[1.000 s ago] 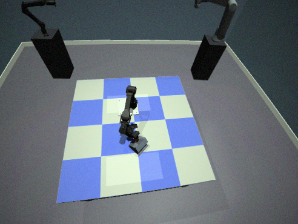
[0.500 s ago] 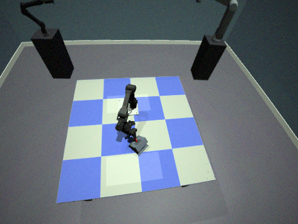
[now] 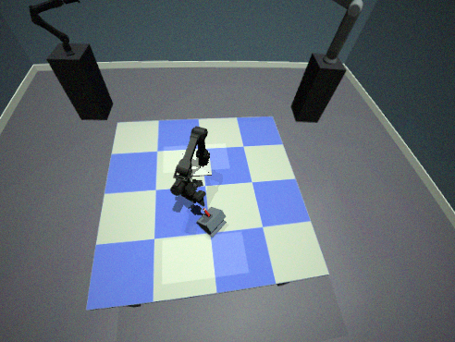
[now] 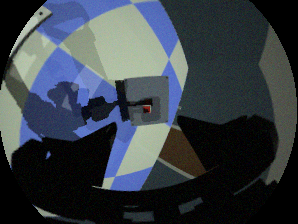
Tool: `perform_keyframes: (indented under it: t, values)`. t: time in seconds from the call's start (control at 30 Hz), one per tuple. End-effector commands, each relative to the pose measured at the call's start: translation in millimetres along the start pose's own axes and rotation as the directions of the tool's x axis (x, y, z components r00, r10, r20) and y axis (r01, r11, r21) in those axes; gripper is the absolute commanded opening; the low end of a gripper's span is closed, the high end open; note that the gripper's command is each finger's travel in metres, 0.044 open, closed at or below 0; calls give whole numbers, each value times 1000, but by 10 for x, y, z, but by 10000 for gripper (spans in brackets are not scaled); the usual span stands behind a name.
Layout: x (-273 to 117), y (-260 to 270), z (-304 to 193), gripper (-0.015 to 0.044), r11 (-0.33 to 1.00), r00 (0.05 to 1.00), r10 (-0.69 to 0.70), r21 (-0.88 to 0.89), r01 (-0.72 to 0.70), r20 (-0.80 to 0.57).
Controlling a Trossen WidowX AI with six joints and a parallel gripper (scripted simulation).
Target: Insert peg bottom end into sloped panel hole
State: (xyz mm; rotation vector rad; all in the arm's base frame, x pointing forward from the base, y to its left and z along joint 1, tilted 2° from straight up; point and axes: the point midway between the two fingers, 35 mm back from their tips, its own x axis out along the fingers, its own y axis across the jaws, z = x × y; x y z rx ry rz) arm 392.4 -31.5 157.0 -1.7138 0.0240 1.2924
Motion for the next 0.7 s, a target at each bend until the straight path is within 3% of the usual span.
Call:
perform_keyframes:
  t: [0.0,0.67]
  values:
    - [-111,-18,-3,440,1000,1000,-9,-9,9,-7]
    - [-298,31,-1,440,1000,1000,-8,-8,8,-7]
